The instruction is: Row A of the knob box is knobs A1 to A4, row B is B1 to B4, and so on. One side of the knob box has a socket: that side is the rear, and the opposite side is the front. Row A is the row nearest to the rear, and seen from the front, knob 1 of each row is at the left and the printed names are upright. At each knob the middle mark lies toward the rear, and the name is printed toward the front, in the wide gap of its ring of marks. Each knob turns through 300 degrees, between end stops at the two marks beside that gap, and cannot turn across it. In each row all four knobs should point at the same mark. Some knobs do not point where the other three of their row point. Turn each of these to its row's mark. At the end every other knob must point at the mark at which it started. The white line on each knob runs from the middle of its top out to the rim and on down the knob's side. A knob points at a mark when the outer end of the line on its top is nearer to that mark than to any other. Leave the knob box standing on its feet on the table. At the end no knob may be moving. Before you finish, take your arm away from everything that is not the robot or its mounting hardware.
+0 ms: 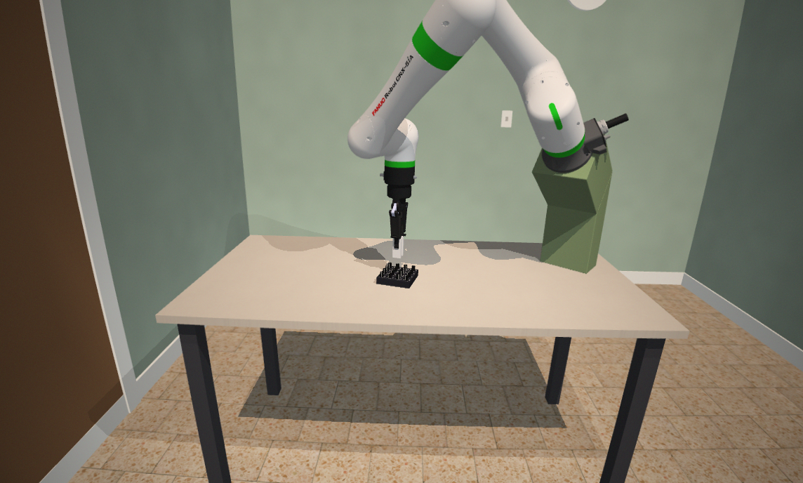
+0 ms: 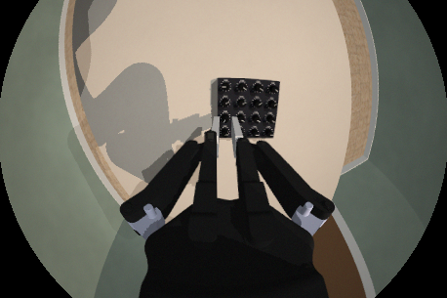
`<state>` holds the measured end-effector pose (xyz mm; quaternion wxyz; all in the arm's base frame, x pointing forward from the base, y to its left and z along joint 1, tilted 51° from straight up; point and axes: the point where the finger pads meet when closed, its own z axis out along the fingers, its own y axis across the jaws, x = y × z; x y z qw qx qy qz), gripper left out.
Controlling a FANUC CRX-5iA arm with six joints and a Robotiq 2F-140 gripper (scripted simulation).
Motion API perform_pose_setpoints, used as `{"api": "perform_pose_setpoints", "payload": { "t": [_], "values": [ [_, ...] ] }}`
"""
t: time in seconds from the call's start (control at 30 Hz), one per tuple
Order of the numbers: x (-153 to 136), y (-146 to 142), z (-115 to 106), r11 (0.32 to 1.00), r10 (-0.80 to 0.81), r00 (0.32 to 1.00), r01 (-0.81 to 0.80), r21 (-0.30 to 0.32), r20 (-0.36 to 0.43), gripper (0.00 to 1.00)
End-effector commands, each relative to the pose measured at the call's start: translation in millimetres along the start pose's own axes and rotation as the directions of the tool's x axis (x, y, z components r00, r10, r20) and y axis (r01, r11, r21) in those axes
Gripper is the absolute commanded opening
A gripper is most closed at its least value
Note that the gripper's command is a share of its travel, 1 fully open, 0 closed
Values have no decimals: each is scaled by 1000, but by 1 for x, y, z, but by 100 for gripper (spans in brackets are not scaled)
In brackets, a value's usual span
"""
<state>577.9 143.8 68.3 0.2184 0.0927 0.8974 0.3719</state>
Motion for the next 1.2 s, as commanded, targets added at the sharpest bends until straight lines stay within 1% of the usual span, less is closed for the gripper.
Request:
{"api": "perform_pose_setpoints", "payload": {
  "t": [0.0,0.6,1.17],
  "values": [
    [0,0,4,1000,0,1000,0,0,0,12],
    [0,0,19,1000,0,1000,0,0,0,12],
    [0,0,21,1000,0,1000,0,0,0,12]
  ]
}}
